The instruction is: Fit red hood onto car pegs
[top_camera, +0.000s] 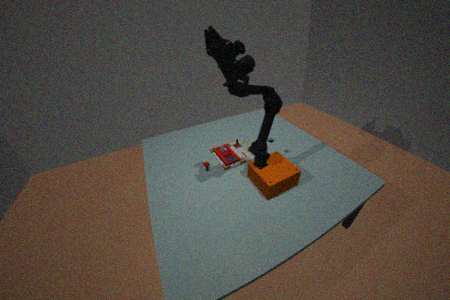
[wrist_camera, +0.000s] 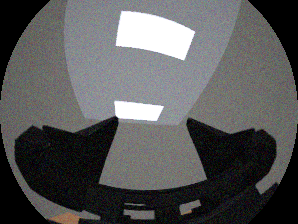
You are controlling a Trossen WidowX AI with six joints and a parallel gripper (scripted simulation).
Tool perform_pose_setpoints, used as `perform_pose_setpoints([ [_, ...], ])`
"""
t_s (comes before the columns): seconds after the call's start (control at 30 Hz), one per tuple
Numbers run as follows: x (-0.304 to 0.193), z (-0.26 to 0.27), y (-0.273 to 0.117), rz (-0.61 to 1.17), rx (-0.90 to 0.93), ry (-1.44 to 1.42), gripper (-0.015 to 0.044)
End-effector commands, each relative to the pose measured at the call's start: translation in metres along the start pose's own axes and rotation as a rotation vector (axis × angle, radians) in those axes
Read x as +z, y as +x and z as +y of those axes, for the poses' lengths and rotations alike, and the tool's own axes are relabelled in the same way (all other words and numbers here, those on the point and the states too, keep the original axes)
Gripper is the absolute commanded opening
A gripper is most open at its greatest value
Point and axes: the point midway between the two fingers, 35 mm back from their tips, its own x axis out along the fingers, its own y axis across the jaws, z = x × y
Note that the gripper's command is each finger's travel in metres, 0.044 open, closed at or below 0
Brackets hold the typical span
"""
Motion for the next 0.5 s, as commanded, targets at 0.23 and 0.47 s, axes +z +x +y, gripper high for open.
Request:
perform_pose_setpoints([
  [0.23, -0.101, -0.048, -0.024, 0.251, -0.116, -0.107, 0.044],
  [0.47, -0.152, -0.098, -0.049, 0.388, -0.235, -0.165, 0.044],
])
